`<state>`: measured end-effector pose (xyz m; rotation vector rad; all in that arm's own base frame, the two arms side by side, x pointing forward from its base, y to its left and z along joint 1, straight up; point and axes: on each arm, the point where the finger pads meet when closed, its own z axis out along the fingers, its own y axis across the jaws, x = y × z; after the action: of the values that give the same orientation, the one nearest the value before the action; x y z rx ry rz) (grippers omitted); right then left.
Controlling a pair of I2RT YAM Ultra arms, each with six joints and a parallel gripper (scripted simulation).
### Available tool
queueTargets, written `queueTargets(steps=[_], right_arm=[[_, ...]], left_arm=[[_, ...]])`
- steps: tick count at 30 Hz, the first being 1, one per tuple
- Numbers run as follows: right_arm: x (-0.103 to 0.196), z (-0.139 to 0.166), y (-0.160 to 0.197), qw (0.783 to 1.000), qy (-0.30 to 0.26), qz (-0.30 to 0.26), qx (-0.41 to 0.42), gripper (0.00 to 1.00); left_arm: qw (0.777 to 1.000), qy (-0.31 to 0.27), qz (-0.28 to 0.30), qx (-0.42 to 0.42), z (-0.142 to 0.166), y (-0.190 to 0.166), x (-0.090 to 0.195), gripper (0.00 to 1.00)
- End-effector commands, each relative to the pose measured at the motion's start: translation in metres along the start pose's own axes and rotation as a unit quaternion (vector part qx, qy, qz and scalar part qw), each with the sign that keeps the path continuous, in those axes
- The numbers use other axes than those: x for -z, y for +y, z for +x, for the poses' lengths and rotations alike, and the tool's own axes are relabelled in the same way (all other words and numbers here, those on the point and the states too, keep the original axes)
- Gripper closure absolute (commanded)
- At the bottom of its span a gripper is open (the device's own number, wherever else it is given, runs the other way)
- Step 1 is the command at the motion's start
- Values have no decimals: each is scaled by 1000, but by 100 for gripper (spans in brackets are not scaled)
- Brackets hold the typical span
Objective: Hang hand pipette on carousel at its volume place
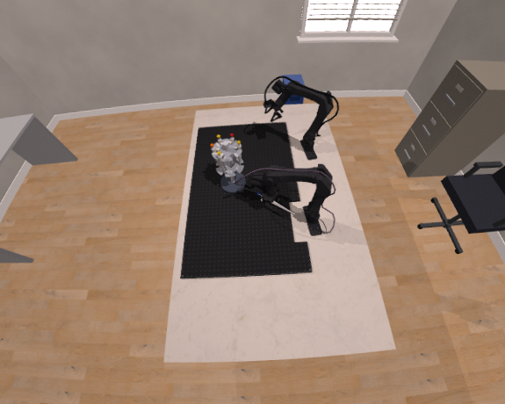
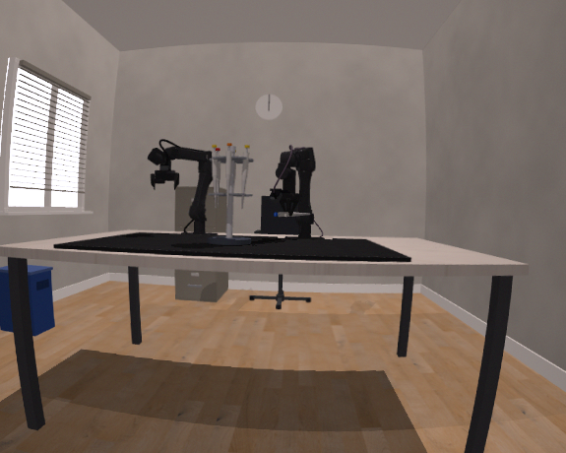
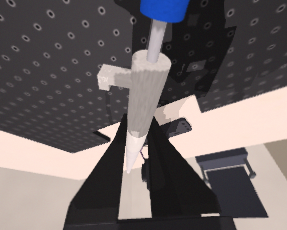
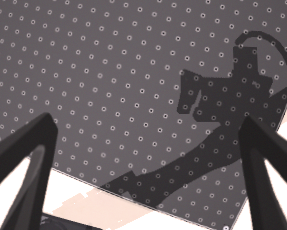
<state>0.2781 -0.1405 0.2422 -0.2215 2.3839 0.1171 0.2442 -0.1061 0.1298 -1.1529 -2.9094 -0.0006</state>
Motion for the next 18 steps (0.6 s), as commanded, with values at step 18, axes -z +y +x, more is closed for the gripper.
queueTargets(steps=[18], right_arm=[[6, -10, -4, 1000, -21, 9, 12, 0]], left_arm=[[999, -6, -2, 46, -56, 3, 6, 88]])
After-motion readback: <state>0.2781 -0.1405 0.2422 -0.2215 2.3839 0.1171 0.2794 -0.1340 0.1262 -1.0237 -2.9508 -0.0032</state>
